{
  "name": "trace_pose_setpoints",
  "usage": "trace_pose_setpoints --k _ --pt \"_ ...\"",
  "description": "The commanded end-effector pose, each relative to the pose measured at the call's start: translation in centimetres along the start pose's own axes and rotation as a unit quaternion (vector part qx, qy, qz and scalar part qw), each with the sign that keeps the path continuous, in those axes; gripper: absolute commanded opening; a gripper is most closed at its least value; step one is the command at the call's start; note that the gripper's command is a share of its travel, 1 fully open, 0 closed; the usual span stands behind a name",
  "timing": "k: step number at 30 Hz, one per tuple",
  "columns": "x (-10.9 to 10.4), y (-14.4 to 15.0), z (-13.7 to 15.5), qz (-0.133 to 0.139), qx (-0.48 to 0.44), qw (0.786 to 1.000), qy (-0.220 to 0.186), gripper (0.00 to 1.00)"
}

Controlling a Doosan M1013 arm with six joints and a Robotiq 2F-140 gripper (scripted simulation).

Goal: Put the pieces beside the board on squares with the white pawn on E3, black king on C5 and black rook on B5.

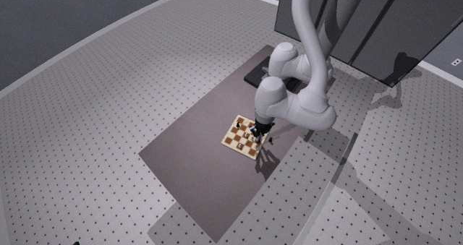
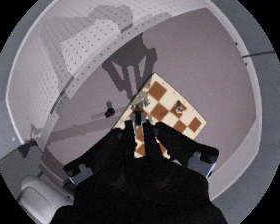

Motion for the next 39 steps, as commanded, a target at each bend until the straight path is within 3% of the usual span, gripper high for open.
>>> trace_pose_setpoints --k 1,39 --pt "-0.01 0.0 0.0 0.0 0.0 1.0 0.0 0.0" --pt "0.37 0.0 0.0 0.0 0.0 1.0 0.0 0.0"
Point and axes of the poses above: the point where the finger pads meet when closed, its own x axis out along the fingers, its own y axis across the jaws, z = x × y, the point moved 4 cm from there along -x, back along the fingers, and after that the axes turned 5 degrees about -x, right-handed, at the moved point
